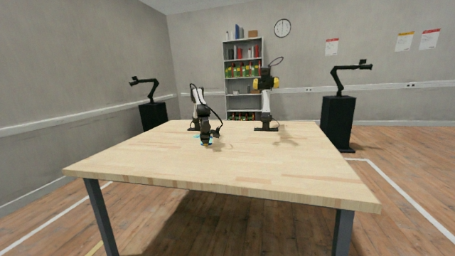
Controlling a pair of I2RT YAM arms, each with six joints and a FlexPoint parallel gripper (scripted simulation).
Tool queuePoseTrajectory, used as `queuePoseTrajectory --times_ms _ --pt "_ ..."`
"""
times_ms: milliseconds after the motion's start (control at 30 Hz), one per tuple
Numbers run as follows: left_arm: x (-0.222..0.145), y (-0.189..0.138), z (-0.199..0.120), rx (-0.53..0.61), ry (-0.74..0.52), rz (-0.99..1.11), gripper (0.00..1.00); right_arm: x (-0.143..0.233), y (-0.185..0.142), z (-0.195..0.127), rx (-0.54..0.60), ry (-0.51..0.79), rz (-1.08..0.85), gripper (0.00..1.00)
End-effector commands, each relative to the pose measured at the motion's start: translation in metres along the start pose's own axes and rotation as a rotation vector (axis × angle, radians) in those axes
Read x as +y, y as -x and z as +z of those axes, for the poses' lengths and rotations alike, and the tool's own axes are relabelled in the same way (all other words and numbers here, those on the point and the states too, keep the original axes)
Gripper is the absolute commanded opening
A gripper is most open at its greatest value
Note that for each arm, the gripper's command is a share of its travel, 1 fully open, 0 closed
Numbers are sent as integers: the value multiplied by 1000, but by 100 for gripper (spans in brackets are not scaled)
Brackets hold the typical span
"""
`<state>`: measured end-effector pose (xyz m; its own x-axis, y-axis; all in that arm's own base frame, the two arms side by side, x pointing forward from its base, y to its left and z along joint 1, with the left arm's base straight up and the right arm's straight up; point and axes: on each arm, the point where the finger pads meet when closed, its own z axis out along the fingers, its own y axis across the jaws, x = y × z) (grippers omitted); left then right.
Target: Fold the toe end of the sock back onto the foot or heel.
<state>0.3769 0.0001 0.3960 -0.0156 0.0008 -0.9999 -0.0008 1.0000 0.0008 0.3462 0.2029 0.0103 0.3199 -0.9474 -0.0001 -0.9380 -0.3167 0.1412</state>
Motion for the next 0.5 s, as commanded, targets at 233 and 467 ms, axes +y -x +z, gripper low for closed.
queuePoseTrajectory --times_ms 233,467 --pt "0 6 -2 -16 -1 -1 100 19 -3 33 12 164 -10 13" --pt "0 6 -2 -16 -1 -1 100 20 1 38 23 144 -4 10"
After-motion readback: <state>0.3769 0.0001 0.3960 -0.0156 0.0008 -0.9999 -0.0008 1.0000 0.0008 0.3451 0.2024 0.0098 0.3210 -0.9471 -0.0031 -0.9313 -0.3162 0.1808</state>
